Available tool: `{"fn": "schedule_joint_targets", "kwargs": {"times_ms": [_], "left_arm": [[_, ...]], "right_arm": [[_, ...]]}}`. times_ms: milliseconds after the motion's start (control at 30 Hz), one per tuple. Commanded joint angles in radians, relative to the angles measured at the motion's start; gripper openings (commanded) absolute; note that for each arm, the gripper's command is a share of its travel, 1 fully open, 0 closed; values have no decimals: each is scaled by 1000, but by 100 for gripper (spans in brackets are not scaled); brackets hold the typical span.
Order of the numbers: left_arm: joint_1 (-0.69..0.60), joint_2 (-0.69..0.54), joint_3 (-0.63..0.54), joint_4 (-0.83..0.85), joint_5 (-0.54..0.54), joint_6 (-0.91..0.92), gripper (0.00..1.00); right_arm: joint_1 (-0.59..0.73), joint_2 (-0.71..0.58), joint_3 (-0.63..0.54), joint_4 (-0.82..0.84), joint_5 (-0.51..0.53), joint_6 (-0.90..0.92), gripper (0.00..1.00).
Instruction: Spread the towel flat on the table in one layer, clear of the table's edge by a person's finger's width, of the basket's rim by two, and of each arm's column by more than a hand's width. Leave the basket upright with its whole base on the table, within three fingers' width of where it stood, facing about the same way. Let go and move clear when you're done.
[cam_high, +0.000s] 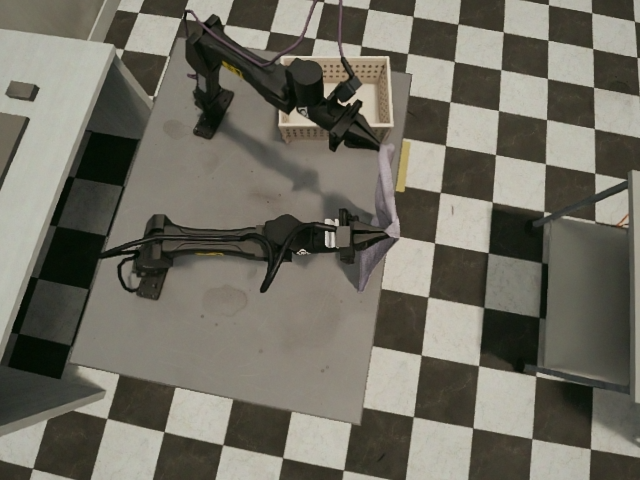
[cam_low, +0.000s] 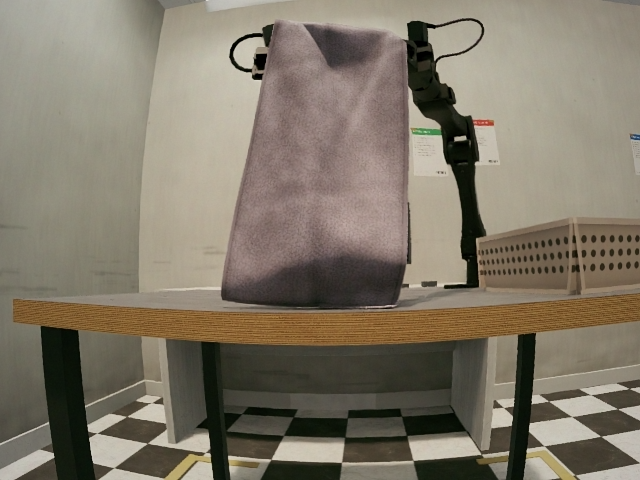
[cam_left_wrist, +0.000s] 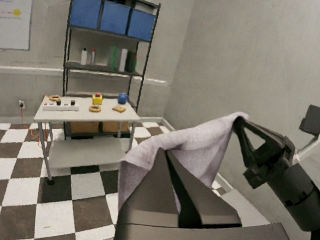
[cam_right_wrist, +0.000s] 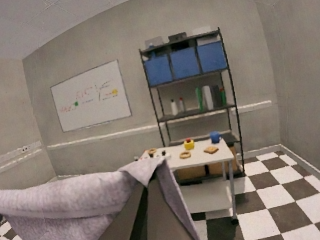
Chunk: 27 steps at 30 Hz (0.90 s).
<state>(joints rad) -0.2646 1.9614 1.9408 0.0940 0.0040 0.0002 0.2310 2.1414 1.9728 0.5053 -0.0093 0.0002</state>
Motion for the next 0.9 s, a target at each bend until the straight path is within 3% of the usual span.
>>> {"fn": "schedule_joint_targets", "kwargs": {"times_ms": [0,33,200,233,267,433,600,633,867], "left_arm": [[13,-43,39,-63,-15,0,0],[-12,-57,49,-139,-13,0,0],[-20,-72,47,-202,-14,-1,0],[-29,-88,0,-259,-13,0,0],[-29,-89,0,-262,-13,0,0],[-51,-121,36,-408,-12,-1,0],[-40,-119,48,-428,-15,-2,0],[-65,-132,44,-496,-13,-1,0],[-95,-153,-11,-624,-13,-1,0]], "right_arm": [[-12,-38,-18,-42,16,1,0],[-13,-77,-50,-103,16,1,0],[-14,-130,-64,-211,16,0,0],[-15,-168,-98,-299,15,0,0],[-15,-174,-50,-327,16,0,0],[-17,-242,-48,-575,15,-1,0],[-18,-199,-5,-645,15,-2,0],[-19,-262,-25,-714,15,-2,0],[-21,-303,-23,-918,15,-3,0]]}}
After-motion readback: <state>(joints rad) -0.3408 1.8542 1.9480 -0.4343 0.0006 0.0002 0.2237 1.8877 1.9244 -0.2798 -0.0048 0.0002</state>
